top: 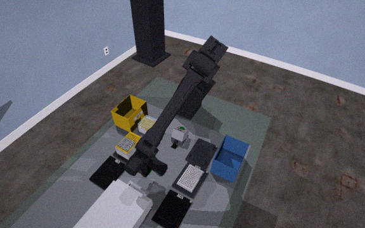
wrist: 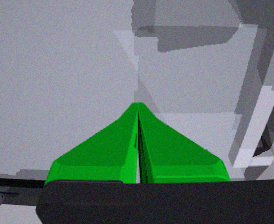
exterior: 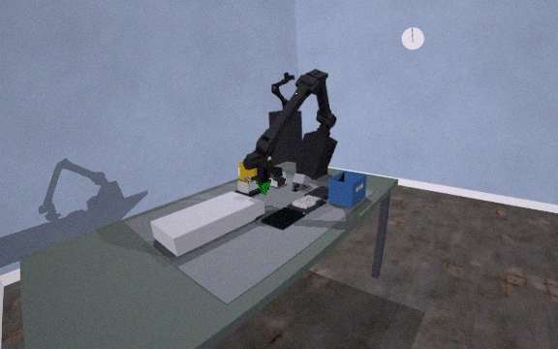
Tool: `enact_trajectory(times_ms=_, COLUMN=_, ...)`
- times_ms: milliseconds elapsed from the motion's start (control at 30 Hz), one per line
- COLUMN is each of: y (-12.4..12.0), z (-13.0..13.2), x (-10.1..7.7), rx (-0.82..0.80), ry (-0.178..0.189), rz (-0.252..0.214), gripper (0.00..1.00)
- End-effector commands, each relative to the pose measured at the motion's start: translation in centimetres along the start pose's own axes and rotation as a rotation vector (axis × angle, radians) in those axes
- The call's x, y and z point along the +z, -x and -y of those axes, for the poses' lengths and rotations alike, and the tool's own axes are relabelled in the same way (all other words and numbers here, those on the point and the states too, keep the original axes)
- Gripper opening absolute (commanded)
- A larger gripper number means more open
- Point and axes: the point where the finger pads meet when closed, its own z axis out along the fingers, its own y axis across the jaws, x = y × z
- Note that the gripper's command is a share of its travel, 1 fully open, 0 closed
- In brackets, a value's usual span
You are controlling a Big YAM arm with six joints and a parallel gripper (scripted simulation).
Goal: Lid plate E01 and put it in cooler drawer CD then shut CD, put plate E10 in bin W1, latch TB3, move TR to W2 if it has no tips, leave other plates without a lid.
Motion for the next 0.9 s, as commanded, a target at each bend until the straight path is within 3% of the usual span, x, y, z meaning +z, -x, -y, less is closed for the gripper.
enact_trajectory(times_ms=0, y=-0.3, z=1.3, x=-3.1, rx=-0.004, ry=-0.043, rz=0.003, gripper=0.00)
enact_trajectory(times_ms=67, y=-0.3, z=1.3, x=-3.1, rx=-0.004, ry=-0.043, rz=0.003, gripper=0.00)
enact_trajectory(times_ms=100, y=0.4, z=2.4, x=-3.5, rx=-0.022, ry=-0.063, rz=0.004, gripper=0.00)
enact_trajectory(times_ms=300, y=-0.3, z=1.4, x=-4.0, rx=-0.005, ry=-0.045, rz=0.003, gripper=0.00)
enact_trajectory(times_ms=867, y=-0.2, z=1.5, x=-6.1, rx=-0.006, ry=-0.048, rz=0.003, gripper=0.00)
